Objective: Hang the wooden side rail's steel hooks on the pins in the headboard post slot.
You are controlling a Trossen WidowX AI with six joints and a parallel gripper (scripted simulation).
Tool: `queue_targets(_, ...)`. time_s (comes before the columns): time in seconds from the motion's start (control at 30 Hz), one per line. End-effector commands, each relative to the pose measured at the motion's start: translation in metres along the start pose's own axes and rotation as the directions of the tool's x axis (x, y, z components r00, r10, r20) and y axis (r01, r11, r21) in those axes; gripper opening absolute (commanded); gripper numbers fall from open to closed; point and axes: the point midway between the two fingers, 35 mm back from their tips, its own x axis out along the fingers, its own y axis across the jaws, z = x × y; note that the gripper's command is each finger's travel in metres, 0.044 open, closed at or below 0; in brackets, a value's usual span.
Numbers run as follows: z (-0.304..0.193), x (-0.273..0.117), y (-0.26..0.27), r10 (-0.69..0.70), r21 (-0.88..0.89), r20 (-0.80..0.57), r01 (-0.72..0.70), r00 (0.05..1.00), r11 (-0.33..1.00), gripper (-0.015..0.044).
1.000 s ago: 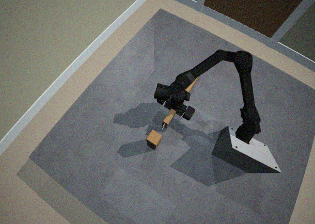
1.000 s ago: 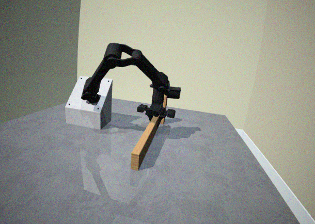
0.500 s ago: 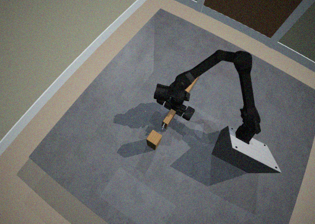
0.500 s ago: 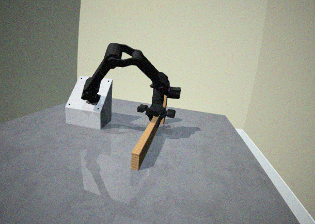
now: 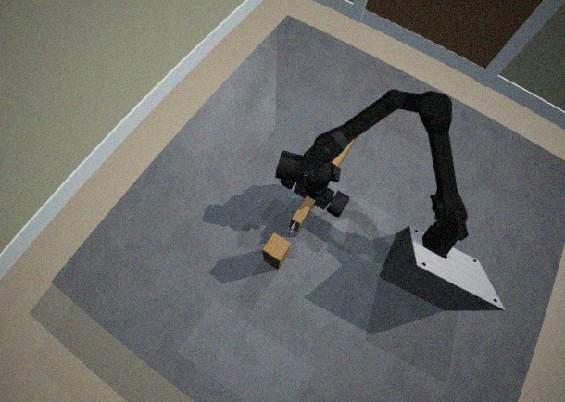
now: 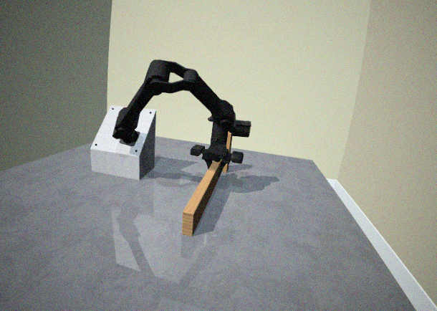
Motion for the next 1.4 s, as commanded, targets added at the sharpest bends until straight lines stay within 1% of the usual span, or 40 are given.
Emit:
queue_targets(0.0,-0.0037,-0.0043,0.0029,0.014,-0.001,-0.005,-0.014,1.000,1.000,0.0000)
queue_targets(1.37,-0.0082,-0.0043,0.0028,0.014,-0.001,-0.005,-0.014,1.000,1.000,0.0000)
